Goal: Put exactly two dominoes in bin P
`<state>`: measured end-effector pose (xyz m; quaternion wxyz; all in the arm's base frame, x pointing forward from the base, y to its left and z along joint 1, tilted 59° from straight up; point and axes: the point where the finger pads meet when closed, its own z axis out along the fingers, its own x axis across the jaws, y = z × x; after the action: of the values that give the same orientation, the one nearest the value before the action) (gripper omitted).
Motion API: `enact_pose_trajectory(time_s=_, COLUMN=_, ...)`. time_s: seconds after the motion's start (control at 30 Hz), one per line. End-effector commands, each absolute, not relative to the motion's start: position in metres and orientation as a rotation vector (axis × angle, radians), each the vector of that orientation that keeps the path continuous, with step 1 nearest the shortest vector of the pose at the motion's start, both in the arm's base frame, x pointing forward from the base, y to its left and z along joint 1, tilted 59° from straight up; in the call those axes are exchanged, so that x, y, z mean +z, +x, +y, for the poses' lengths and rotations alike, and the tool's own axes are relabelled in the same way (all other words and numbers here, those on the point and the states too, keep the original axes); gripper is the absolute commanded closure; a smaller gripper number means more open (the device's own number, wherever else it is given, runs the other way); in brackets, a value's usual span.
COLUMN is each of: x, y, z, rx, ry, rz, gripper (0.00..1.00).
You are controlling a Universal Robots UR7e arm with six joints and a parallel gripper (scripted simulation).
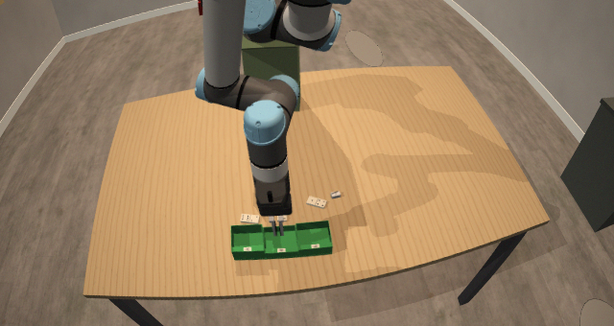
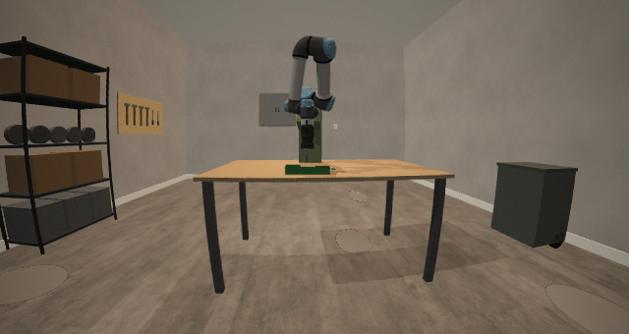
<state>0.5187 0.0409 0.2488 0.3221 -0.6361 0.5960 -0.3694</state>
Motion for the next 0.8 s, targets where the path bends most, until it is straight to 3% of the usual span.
enact_pose_trajectory(time_s=0.0, x=0.243, y=0.530, z=0.040, rx=-0.976, ry=-1.665, rz=1.571, gripper=0.69)
enact_pose_trajectory(time_s=0.77, x=0.219, y=0.569, z=0.038, rx=-0.976, ry=-1.665, rz=1.571, gripper=0.69)
